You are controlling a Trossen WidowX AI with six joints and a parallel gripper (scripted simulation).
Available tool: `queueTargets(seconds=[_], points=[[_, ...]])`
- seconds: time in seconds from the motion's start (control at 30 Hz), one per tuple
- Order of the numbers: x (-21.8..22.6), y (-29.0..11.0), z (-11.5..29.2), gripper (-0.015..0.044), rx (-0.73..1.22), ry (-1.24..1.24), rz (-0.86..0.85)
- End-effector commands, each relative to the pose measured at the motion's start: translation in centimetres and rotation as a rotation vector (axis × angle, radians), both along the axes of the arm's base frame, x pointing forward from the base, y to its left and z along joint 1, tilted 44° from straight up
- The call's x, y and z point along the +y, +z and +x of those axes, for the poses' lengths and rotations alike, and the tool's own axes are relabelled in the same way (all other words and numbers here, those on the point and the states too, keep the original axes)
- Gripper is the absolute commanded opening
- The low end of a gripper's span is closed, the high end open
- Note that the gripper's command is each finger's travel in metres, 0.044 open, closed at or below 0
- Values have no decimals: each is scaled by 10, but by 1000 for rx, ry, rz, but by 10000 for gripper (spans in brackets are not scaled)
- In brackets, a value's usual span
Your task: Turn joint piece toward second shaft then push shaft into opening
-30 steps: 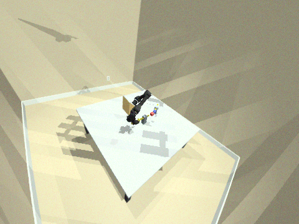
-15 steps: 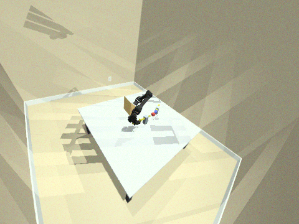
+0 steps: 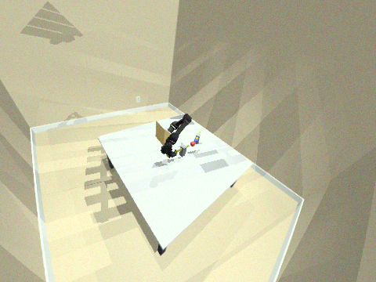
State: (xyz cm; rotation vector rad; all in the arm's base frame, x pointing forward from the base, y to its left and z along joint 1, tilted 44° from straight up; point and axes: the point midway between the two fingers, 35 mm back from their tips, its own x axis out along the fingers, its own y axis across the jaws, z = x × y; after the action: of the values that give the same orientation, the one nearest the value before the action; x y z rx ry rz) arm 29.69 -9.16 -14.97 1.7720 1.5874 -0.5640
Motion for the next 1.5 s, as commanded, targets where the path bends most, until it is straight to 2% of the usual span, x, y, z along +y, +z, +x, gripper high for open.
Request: queueTargets(seconds=[0.0,0.8,1.03,1.07,1.47], points=[[0,0,0,67,0,0,0],[7,5,-1,67,119,107,-15],[6,5,-1,20,102,93,-14],[6,5,-1,0,102,93,-14],[14,12,-2,0,115,103,-14]])
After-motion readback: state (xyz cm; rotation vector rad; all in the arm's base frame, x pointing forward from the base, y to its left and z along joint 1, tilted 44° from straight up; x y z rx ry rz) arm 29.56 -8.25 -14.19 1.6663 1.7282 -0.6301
